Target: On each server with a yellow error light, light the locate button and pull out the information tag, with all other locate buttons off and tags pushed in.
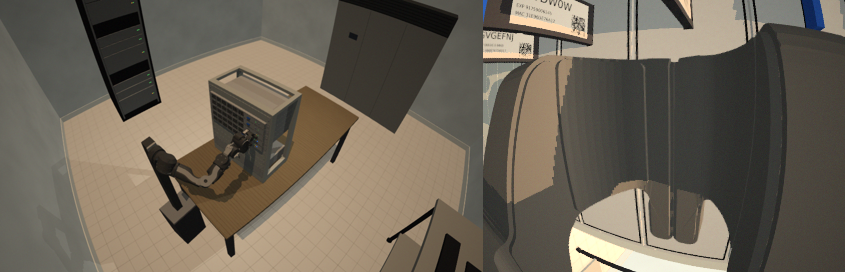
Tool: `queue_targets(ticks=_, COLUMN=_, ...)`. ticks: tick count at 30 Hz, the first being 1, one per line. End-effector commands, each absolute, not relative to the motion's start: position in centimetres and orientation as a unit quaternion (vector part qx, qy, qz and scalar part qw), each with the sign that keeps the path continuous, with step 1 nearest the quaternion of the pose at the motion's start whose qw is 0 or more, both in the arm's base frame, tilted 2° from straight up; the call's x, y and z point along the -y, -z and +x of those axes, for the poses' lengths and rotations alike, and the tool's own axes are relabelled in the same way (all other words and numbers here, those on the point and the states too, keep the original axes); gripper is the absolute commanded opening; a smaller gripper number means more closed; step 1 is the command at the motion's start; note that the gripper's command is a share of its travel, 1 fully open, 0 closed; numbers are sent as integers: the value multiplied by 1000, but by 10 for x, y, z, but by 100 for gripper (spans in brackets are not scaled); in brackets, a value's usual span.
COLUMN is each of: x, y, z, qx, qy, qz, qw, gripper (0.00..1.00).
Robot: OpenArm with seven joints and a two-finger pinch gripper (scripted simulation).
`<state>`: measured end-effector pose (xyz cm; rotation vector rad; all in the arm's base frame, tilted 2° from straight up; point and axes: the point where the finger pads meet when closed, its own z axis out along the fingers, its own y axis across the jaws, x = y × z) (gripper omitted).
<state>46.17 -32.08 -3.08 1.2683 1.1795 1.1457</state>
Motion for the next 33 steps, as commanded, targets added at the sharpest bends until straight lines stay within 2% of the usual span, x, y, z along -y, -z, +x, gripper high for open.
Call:
queue_targets(ticks=1, x=319, y=31, z=462, qx=-492, qy=-475, qz=526, qw=506, gripper=0)
queue_targets(ticks=33, x=318, y=31, z=464, qx=-492, qy=-475, qz=526, qw=506, gripper=0)
